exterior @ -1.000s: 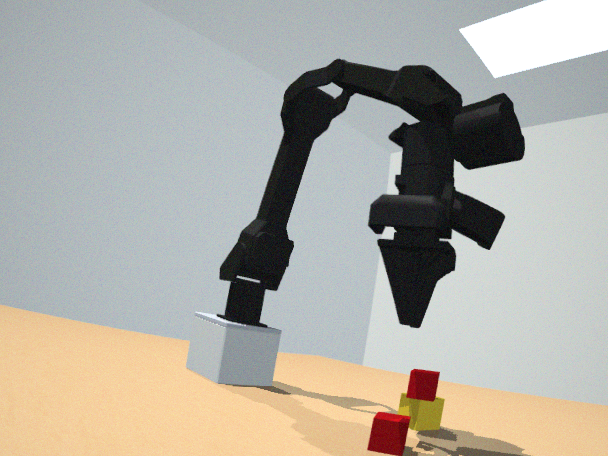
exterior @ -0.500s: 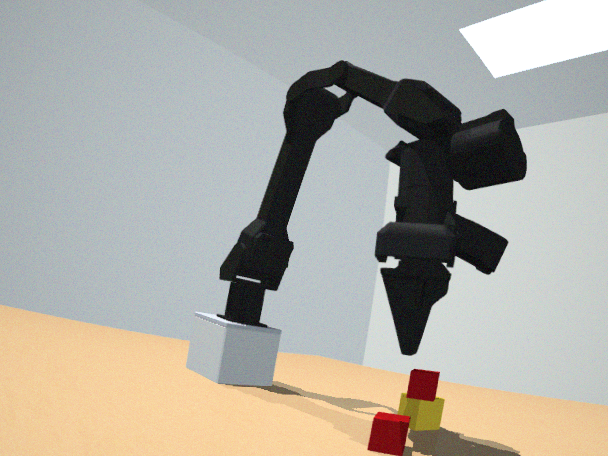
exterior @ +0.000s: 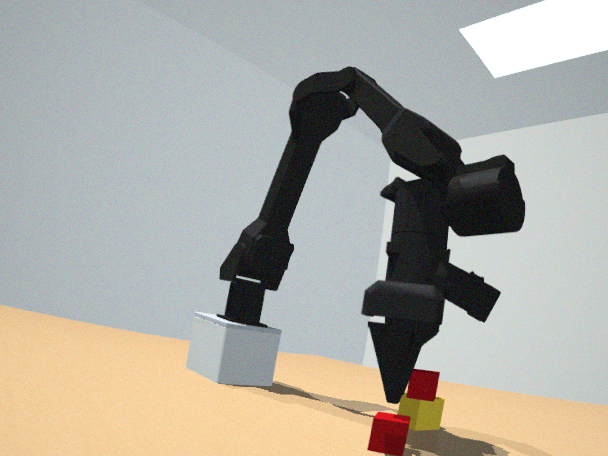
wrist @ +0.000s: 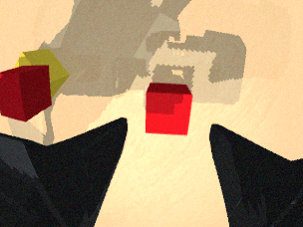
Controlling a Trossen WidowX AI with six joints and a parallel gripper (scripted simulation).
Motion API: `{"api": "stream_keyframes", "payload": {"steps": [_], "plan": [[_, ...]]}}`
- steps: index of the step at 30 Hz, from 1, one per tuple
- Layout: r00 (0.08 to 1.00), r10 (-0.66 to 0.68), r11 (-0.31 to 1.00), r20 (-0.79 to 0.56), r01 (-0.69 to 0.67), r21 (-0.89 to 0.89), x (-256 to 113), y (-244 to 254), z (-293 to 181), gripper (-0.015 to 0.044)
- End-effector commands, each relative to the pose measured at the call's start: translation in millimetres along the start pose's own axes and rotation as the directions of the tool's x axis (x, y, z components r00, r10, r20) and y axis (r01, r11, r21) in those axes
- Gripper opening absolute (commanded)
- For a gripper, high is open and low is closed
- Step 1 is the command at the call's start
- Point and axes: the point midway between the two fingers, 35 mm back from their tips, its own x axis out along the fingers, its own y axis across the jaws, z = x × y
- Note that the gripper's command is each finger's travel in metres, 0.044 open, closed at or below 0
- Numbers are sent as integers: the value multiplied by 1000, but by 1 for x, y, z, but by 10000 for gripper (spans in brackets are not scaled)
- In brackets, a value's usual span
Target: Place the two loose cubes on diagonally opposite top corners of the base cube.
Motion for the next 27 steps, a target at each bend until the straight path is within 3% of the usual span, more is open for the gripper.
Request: {"api": "stream_keyframes", "payload": {"steps": [1, 21, 27], "plan": [[1000, 4, 1000, 2, -4, -6, 6, 1, 0, 265], [1000, 4, 1000, 2, -4, -6, 36, 1, 0, 265], [1000, 4, 1000, 2, -4, -6, 36, 1, 0, 107]]}}
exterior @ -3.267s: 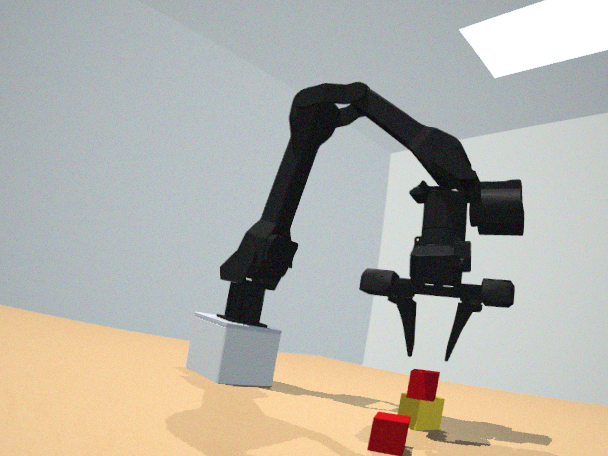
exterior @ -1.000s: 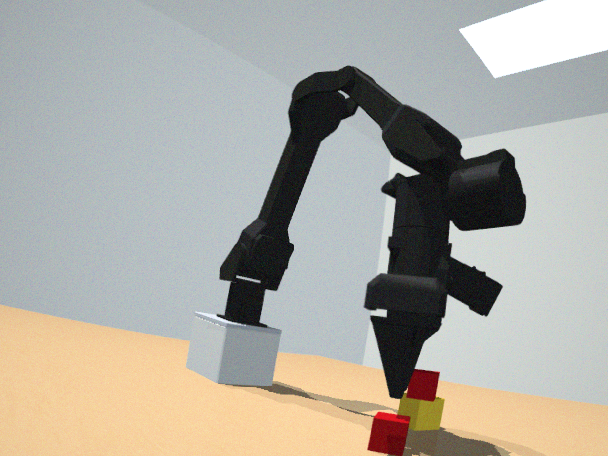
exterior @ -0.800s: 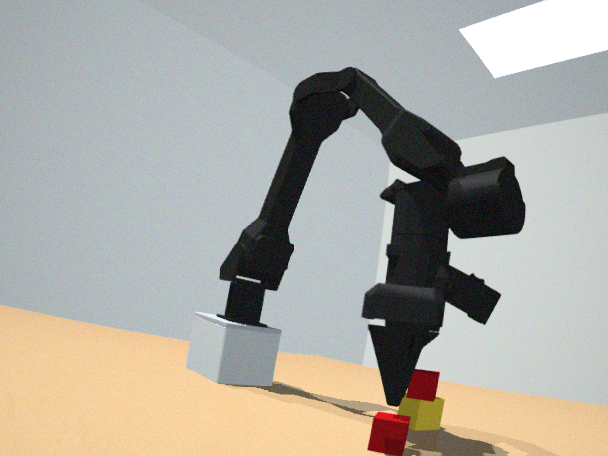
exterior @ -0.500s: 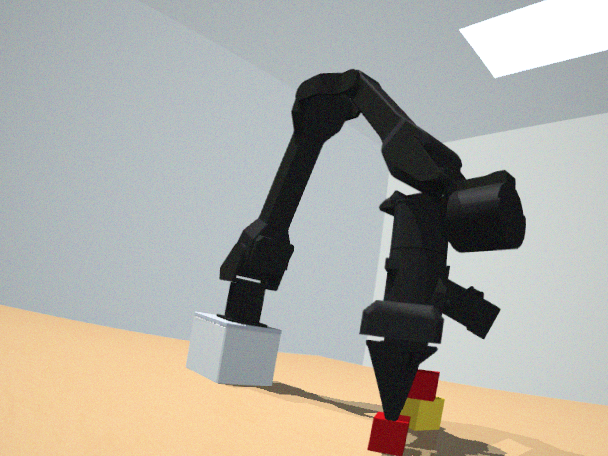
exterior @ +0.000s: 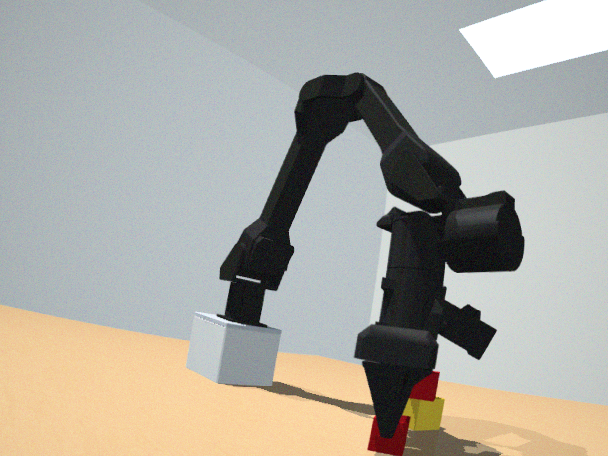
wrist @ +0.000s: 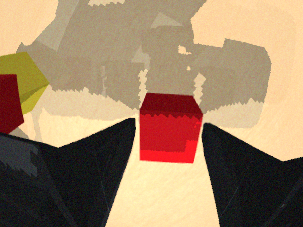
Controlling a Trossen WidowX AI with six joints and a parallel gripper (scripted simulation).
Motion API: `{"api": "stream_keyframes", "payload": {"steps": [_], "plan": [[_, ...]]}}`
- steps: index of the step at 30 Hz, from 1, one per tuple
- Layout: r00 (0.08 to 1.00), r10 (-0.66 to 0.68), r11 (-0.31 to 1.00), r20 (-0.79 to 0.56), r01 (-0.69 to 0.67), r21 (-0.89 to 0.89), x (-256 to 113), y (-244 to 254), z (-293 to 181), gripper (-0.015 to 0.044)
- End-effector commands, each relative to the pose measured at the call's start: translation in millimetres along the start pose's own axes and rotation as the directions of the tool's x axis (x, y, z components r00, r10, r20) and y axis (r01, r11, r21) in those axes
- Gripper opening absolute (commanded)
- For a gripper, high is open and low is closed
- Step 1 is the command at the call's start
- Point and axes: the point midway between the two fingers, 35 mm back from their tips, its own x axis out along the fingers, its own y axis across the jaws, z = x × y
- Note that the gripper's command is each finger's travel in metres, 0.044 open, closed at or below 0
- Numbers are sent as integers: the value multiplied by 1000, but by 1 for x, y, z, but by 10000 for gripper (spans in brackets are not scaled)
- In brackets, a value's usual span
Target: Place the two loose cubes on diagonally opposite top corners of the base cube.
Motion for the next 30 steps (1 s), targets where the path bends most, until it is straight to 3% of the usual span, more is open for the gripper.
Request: {"api": "stream_keyframes", "payload": {"steps": [1, 30], "plan": [[1000, 4, 1000, 3, -3, -6, 2, 0, 0, 105], [1000, 3, 1000, 4, -3, -6, -78, -3, 4, 105]]}}
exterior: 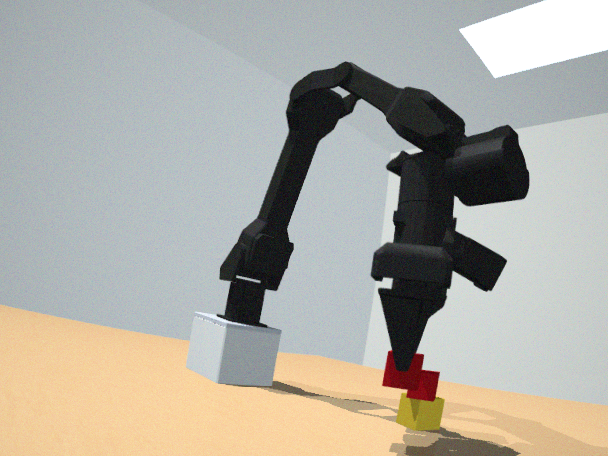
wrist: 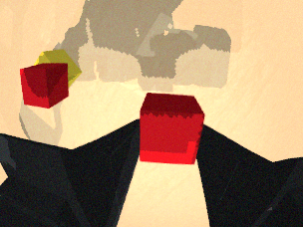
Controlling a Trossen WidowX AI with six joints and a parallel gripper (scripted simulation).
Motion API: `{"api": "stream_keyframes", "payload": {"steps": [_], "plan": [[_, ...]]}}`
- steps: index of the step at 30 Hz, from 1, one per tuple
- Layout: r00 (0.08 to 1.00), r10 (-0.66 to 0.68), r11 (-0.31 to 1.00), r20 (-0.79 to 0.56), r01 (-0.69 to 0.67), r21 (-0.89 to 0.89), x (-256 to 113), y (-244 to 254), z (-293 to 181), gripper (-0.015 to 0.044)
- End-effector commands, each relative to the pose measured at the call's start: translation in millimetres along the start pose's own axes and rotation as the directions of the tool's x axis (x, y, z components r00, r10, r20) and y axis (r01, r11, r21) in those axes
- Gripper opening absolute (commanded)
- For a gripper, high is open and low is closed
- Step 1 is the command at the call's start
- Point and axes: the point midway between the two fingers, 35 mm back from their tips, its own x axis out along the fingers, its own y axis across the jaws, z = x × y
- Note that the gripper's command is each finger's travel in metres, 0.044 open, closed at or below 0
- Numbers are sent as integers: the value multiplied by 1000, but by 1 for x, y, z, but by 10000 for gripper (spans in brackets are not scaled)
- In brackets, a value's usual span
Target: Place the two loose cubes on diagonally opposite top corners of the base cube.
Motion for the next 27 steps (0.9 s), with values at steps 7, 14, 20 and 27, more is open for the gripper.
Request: {"api": "stream_keyframes", "payload": {"steps": [7, 14, 20, 27], "plan": [[1000, -1, 1000, 9, 1, -5, -37, 2, -2, 105], [1000, -1, 1000, 9, 1, 13, -45, 4, -2, 105], [1000, 0, 986, 9, -2, 167, -44, 18, 4, 105], [1000, 2, 938, 10, -6, 346, -43, 35, 10, 105]]}}
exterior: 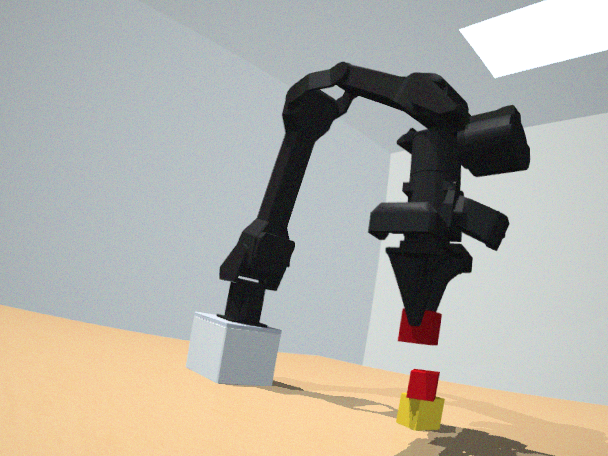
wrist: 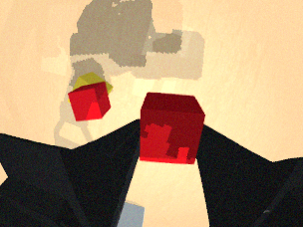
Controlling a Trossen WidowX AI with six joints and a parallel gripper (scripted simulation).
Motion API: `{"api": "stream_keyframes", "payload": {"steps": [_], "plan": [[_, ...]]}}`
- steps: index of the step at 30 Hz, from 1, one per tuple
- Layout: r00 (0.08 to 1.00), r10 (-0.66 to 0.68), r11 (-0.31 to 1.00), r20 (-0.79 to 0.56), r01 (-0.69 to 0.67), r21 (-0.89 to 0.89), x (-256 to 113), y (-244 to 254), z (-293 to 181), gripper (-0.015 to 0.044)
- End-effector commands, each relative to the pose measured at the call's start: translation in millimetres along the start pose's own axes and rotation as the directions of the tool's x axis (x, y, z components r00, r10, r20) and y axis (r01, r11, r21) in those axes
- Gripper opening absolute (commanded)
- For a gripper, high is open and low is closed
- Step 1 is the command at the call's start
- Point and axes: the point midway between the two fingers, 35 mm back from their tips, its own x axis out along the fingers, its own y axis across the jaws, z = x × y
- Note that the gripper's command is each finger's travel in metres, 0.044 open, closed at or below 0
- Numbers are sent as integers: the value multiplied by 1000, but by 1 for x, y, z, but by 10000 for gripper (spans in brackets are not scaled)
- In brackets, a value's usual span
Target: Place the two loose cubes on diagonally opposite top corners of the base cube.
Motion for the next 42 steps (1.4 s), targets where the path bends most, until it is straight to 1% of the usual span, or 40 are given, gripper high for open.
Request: {"api": "stream_keyframes", "payload": {"steps": [1, 10, 20, 30, 42], "plan": [[1000, 1, 993, 2, -1, 119, 0, 12, 0, 105], [1000, 3, 937, 1, -4, 351, 0, 35, 0, 105], [1000, 6, 812, 1, -5, 584, 2, 60, -2, 105], [1000, 8, 630, 1, -6, 776, 2, 85, -6, 105], [1000, 10, 355, 1, -4, 935, 4, 114, -13, 105]]}}
